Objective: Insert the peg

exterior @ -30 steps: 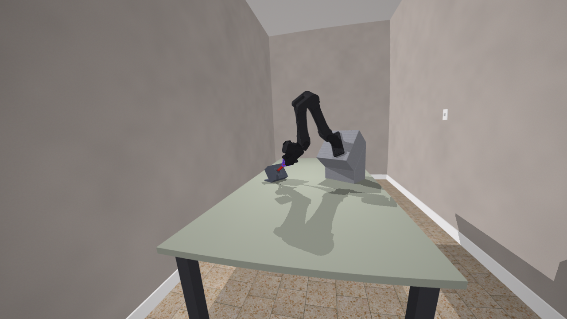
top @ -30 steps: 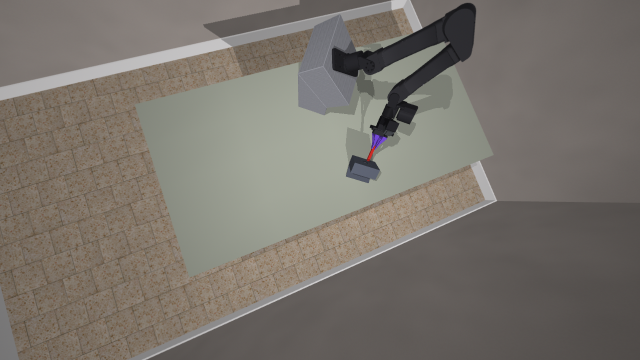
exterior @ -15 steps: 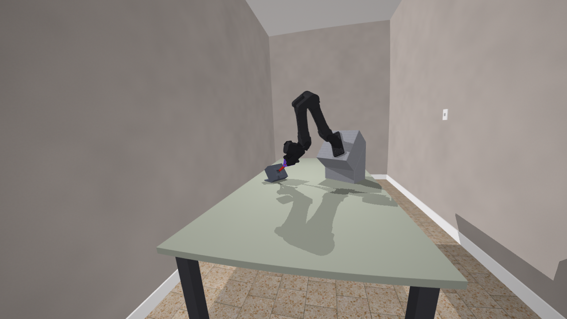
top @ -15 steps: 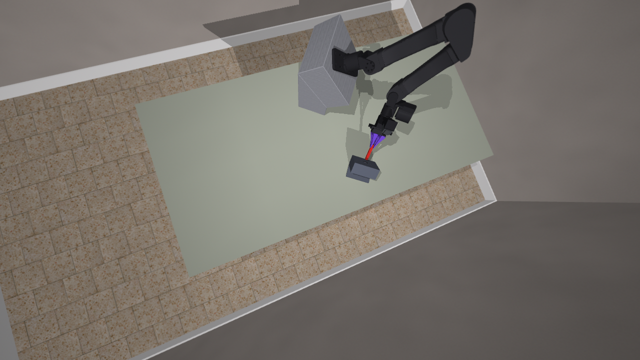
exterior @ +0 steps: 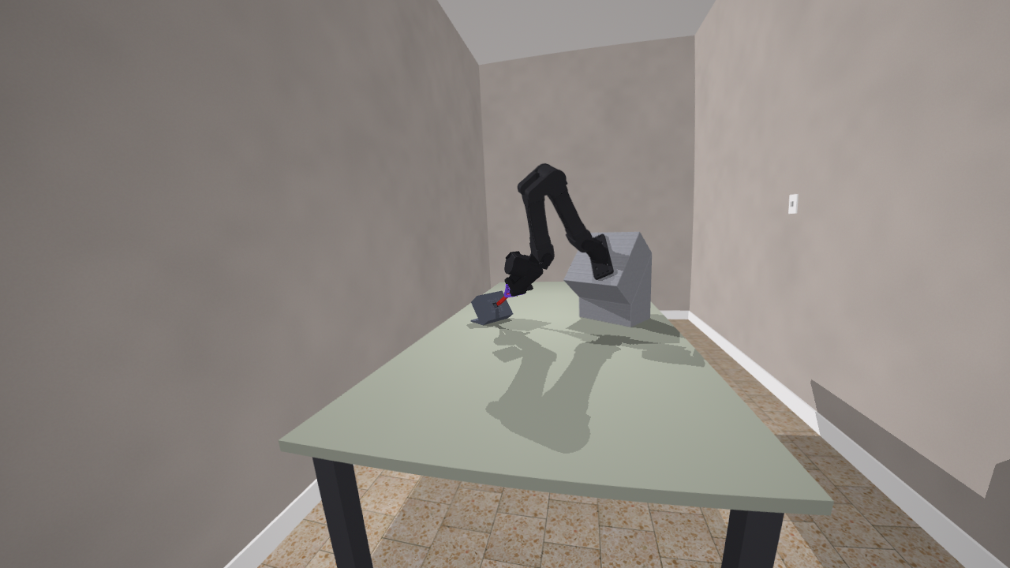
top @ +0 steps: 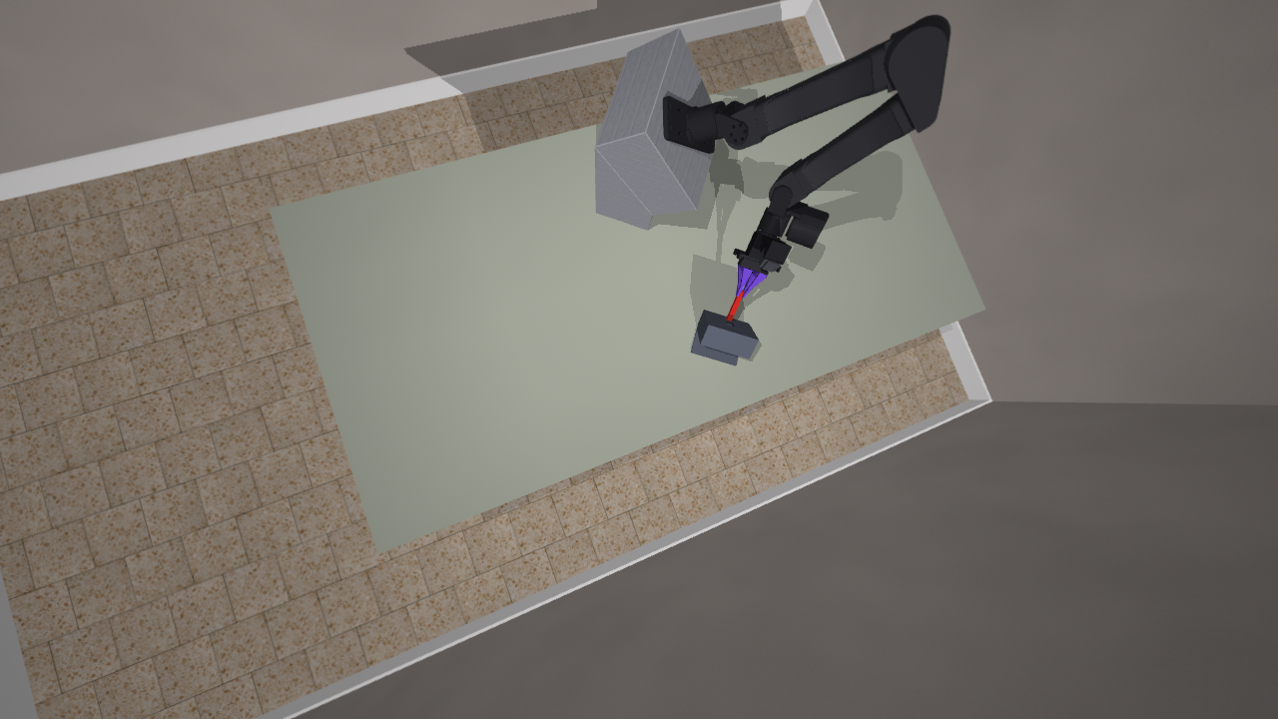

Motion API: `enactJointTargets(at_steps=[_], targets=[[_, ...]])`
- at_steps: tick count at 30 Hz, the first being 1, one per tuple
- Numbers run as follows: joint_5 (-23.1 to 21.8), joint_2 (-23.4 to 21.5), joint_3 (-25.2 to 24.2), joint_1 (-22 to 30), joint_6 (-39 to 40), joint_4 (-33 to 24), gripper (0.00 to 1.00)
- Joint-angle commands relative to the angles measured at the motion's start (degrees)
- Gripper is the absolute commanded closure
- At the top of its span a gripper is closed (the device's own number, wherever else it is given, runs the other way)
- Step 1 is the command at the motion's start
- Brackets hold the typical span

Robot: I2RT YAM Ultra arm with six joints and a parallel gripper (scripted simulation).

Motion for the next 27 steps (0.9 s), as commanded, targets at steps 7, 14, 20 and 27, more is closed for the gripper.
enactJointTargets(at_steps=[7, 14, 20, 27], targets=[[0.94, -1.55, 0.81, 0.07, 0.00, -1.71, 1.00], [1.58, -3.36, 1.29, 0.80, 0.32, -4.13, 1.00], [1.02, -2.02, 1.86, 0.17, 0.06, -3.29, 1.00], [0.75, -2.85, 1.10, 0.87, 0.22, -3.09, 1.00]])
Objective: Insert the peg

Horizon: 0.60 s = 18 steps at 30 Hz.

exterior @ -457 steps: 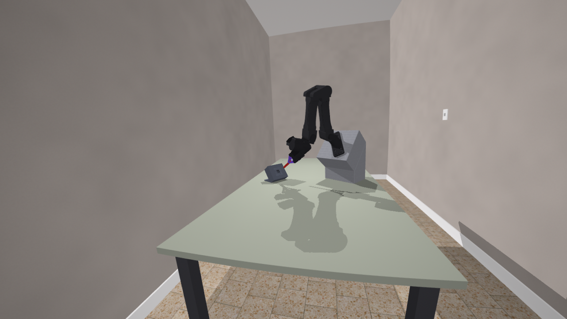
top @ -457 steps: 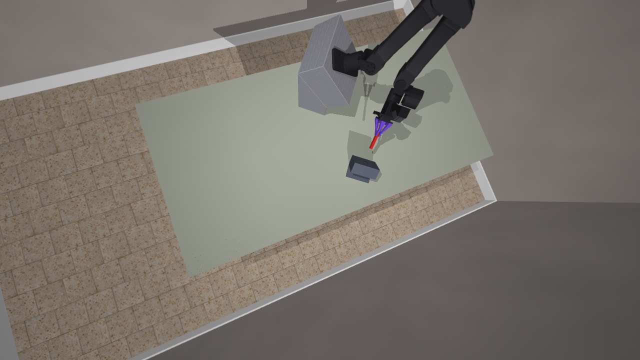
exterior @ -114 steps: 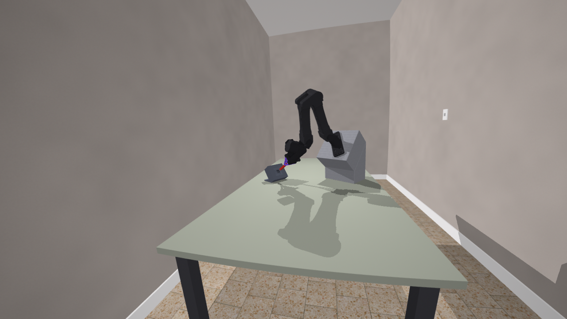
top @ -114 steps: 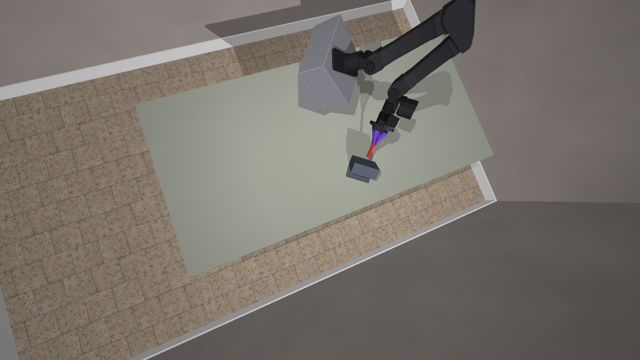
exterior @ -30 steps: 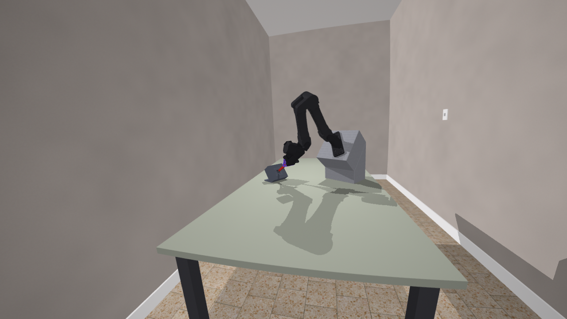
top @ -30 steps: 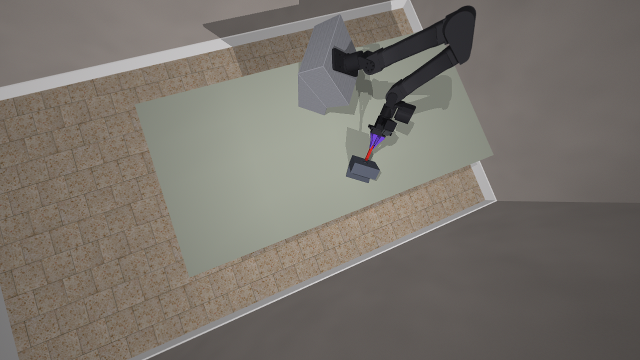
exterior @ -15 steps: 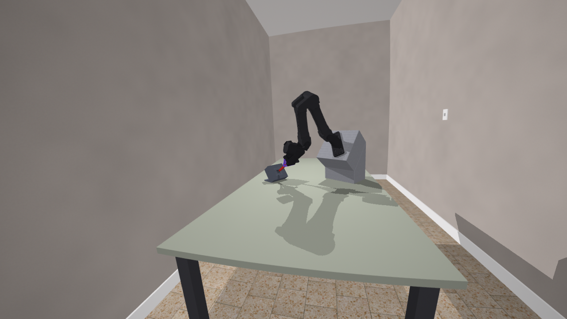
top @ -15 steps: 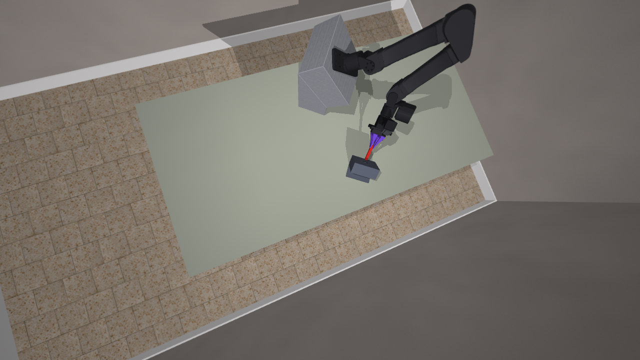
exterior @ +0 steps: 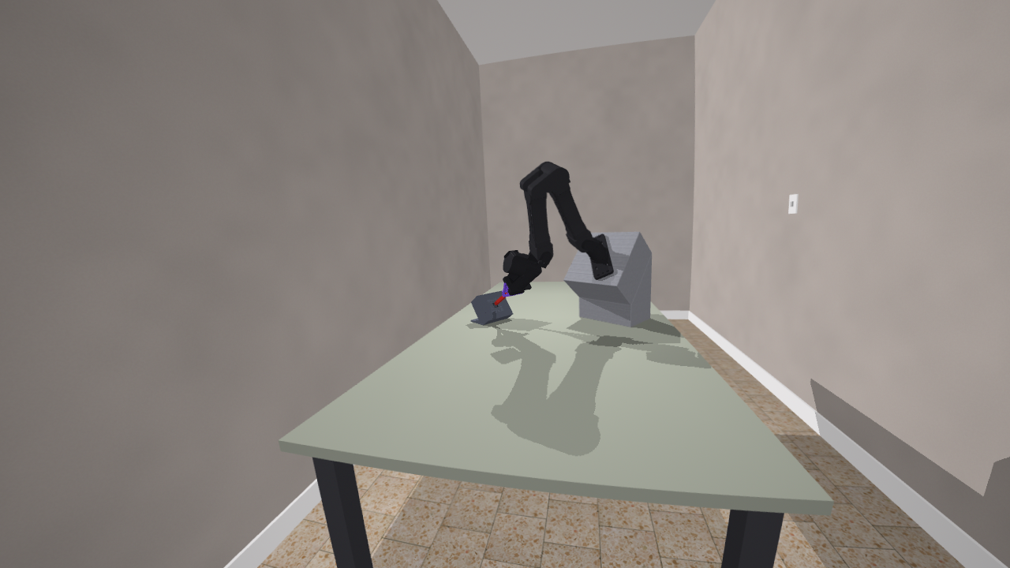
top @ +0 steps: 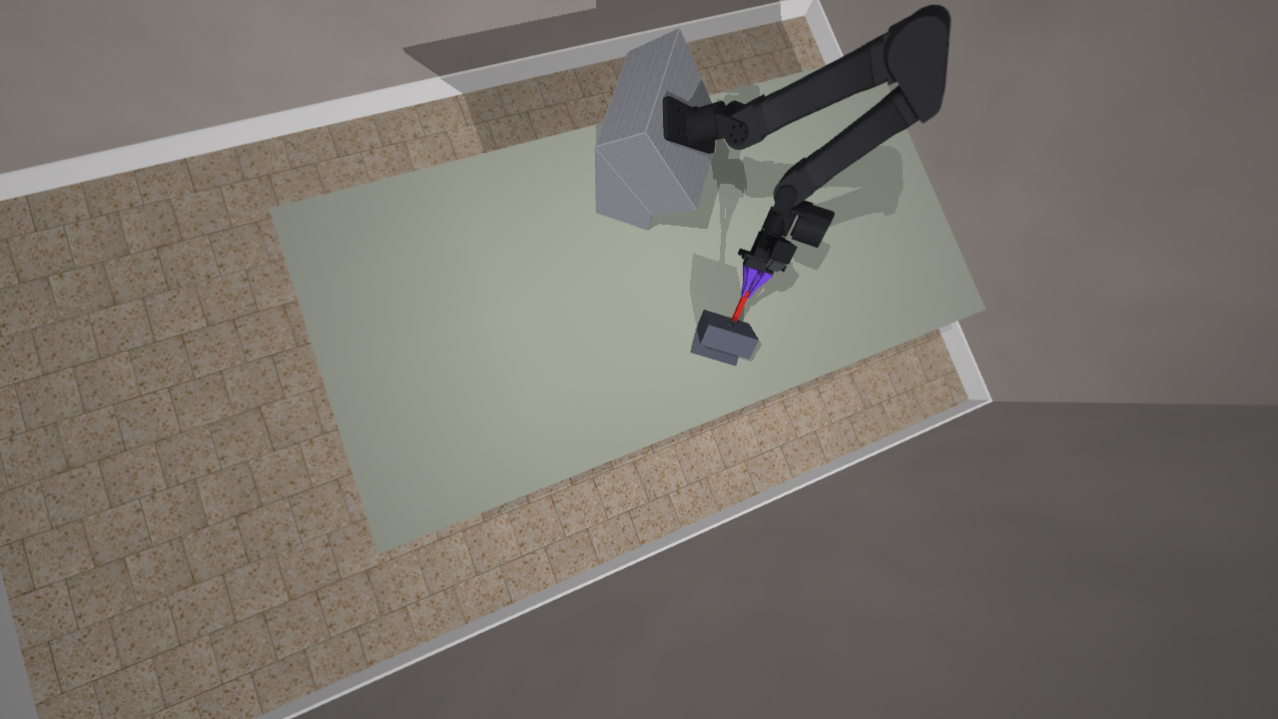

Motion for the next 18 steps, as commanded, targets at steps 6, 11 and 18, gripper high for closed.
enactJointTargets(at_steps=[6, 11, 18], targets=[[2.58, -2.08, -0.61, 1.41, 0.90, -2.13, 1.00], [2.87, -3.67, -1.79, 1.64, 1.04, -2.67, 1.00], [3.10, -4.48, -2.97, 1.89, 1.19, -2.39, 1.00]])
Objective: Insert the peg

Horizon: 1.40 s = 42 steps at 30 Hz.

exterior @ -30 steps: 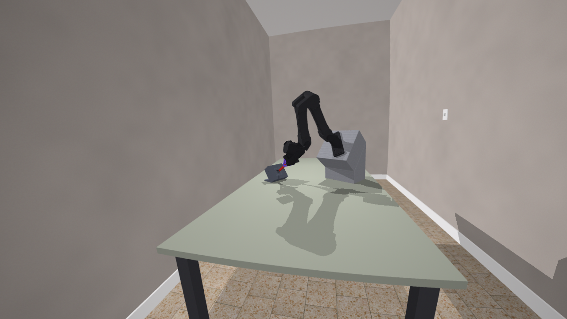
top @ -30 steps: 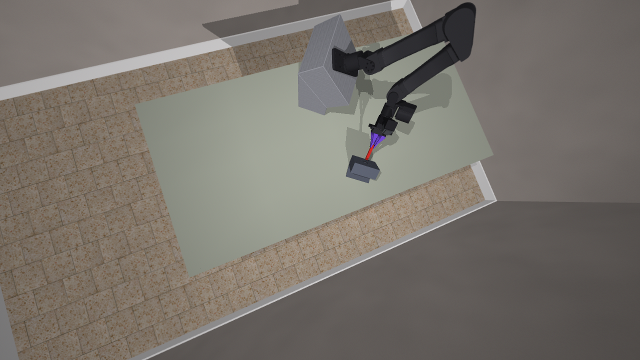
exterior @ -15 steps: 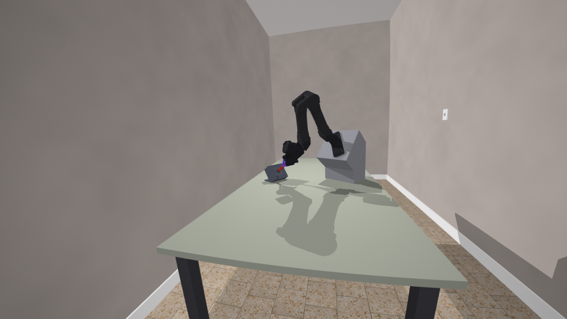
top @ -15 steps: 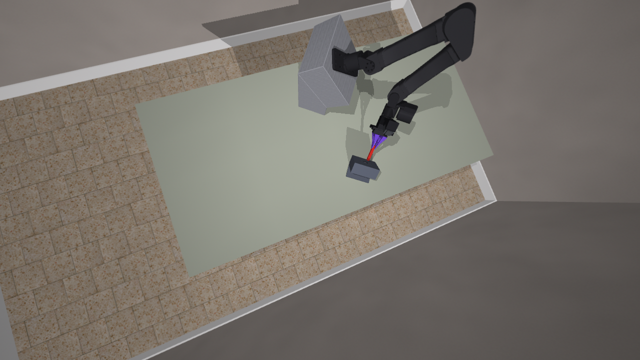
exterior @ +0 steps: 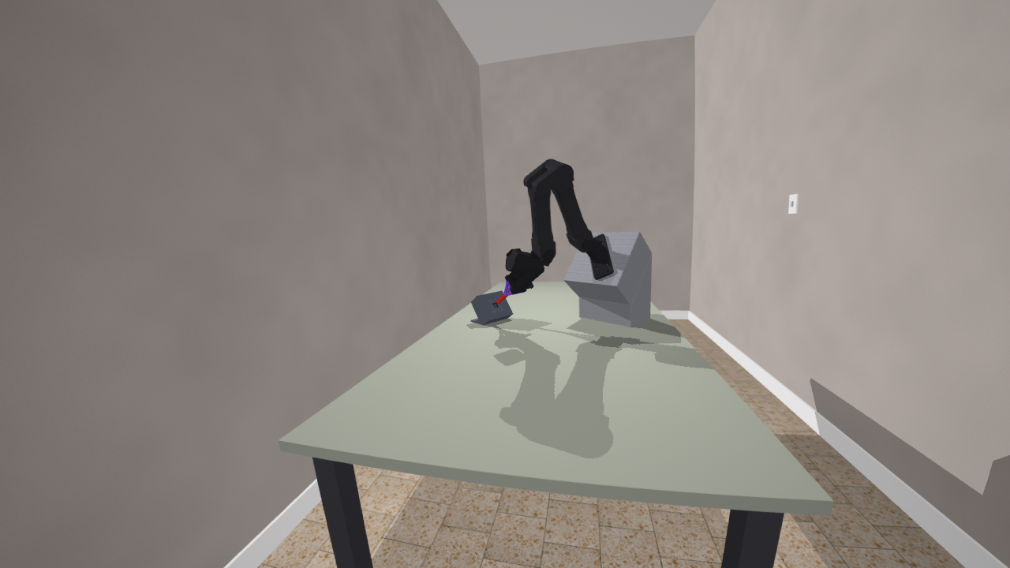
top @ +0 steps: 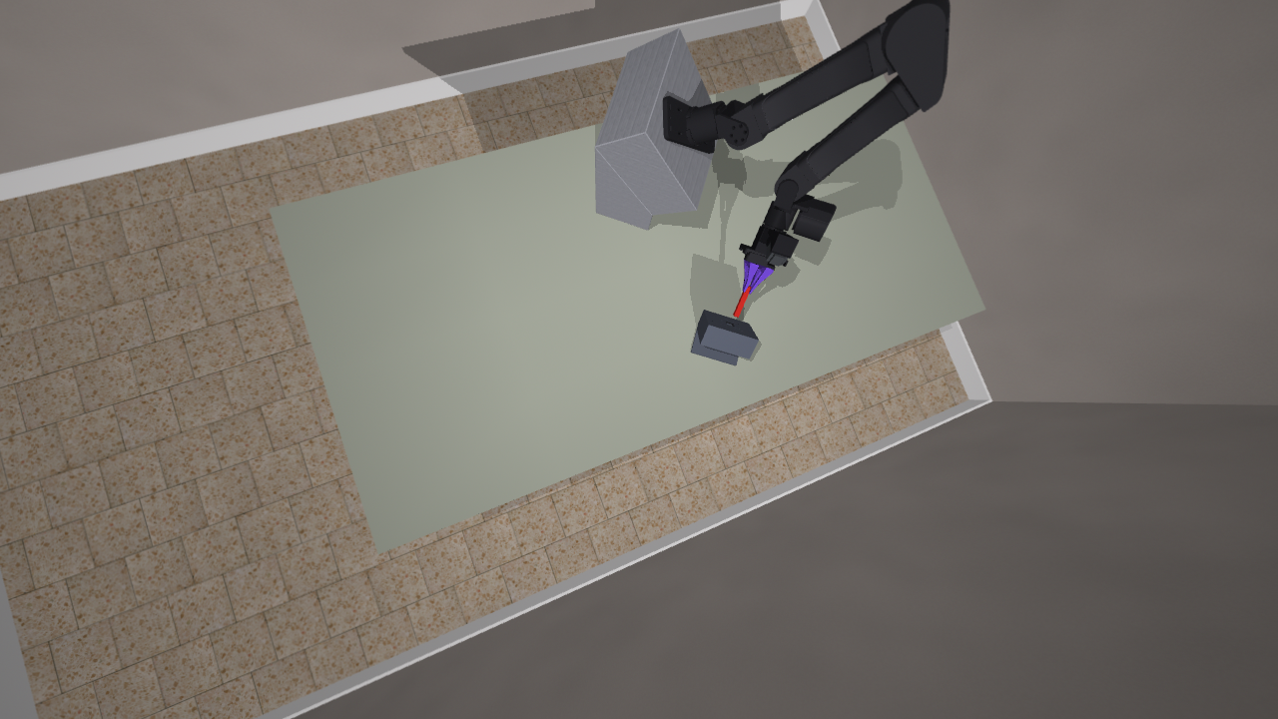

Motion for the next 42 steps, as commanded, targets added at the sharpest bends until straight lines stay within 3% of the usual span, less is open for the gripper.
enactJointTargets(at_steps=[1, 14, 30, 42], targets=[[1.65, -1.39, -1.43, 0.34, 0.43, -0.91, 1.00], [1.96, -2.52, -2.34, 0.68, 0.61, -1.24, 1.00], [0.01, 2.66, -0.68, -1.50, -0.42, 2.79, 1.00], [1.55, -1.66, 0.45, 0.26, 0.33, -2.86, 1.00]])
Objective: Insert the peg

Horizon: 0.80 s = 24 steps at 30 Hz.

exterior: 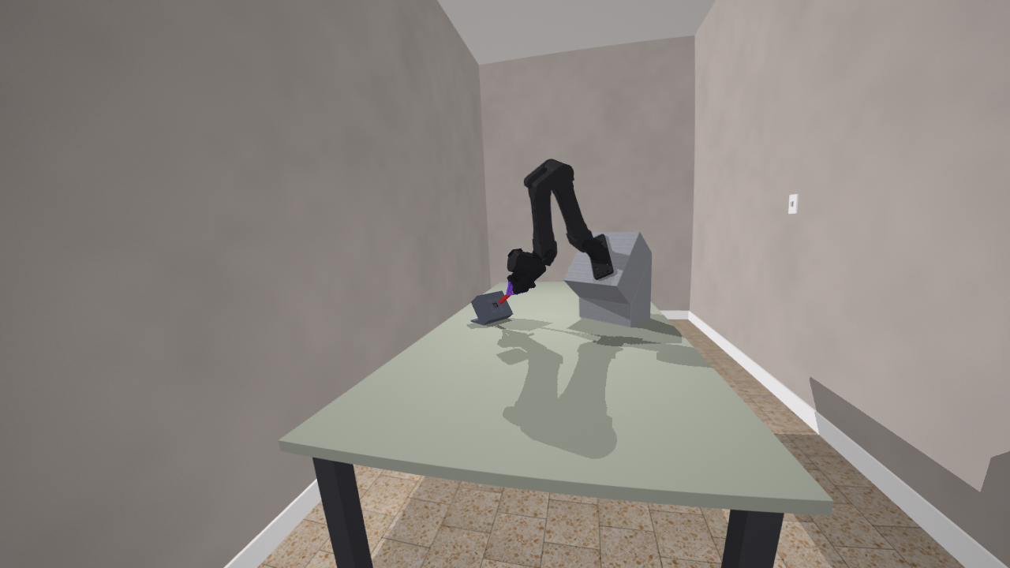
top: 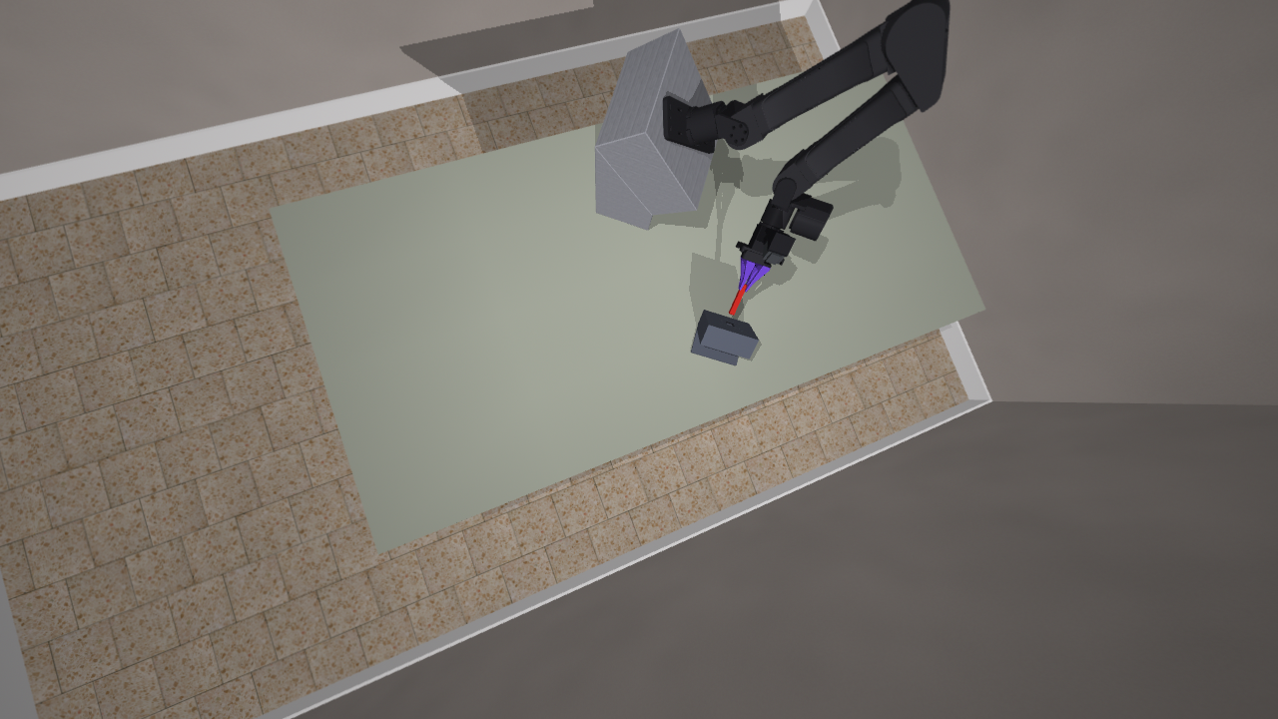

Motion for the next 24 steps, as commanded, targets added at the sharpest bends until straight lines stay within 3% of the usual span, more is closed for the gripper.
enactJointTargets(at_steps=[1, 24], targets=[[1.60, -1.60, 1.89, 0.45, 0.36, -2.80, 1.00], [-0.83, 4.60, 4.21, -2.29, -0.89, 1.59, 1.00]])
